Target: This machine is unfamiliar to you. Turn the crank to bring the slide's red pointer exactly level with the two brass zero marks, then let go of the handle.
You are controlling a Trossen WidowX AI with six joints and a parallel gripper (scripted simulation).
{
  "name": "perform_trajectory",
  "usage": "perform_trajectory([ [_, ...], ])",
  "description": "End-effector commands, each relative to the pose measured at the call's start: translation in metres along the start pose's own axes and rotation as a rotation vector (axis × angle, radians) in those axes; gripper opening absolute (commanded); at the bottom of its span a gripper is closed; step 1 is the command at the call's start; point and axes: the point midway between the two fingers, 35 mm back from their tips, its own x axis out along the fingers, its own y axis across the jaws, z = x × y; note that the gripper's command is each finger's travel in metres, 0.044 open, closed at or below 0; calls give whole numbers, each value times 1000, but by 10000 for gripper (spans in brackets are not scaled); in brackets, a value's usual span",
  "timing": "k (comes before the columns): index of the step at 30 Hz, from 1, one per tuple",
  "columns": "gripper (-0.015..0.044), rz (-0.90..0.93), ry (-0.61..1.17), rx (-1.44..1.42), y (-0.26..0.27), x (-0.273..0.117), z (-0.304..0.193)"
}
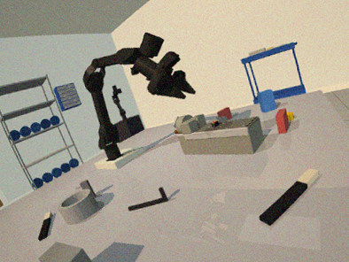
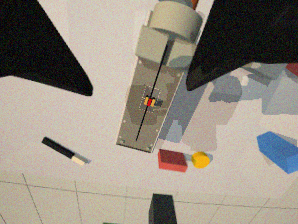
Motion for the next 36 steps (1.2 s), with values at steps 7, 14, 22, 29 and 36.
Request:
perform_trajectory([
  [7,440,10,27,-3,0,30,-28],
  [14,440,10,27,-3,0,30,-28],
  [22,440,10,27,-3,0,30,-28],
  [29,440,7,25,-1,0,7,-7],
  [36,440,-4,27,9,4,-8,1],
])
